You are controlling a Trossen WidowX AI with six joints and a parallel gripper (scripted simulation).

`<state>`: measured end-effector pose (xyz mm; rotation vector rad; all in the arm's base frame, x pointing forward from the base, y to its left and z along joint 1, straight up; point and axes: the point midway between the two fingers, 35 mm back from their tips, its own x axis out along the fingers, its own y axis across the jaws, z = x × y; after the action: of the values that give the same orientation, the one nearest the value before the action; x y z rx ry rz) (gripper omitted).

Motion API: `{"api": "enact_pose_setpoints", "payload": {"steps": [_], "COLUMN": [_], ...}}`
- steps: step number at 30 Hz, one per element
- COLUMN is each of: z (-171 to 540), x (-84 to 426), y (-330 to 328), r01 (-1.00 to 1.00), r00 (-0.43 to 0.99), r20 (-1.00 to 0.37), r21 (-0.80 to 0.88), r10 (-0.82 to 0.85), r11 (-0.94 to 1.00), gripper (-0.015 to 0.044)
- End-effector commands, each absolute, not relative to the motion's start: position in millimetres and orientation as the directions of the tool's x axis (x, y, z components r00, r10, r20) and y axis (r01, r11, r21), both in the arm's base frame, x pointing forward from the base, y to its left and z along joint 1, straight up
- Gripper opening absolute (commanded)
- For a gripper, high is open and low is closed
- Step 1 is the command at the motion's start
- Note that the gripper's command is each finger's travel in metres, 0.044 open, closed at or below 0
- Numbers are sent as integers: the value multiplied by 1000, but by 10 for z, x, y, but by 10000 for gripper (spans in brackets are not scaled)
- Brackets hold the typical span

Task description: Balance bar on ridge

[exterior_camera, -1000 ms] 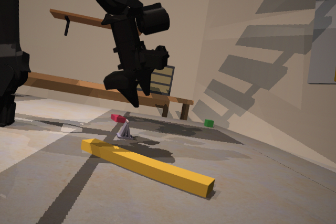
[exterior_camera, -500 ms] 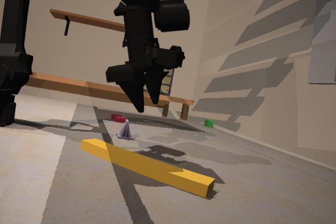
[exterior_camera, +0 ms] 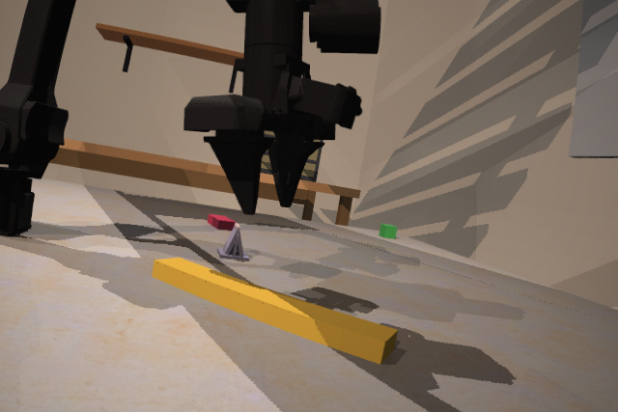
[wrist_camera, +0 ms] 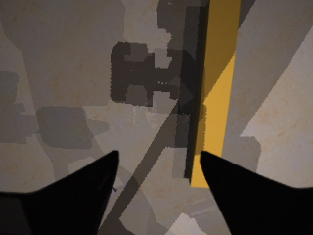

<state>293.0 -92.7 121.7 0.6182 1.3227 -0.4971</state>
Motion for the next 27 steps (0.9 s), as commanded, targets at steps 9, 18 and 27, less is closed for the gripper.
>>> {"api": "enact_pose_setpoints", "payload": {"steps": [9, 18, 27], "z": [1204, 910, 752], "x": [2680, 2696, 2692], "y": [-1444, -1453, -1451], "r01": [688, 688, 688], "r00": [30, 30, 30], "r20": [-999, -999, -999], "r21": [9, 9, 9], "r10": [-16, -16, -16], "r11": [726, 726, 726], "gripper": [315, 315, 315]}}
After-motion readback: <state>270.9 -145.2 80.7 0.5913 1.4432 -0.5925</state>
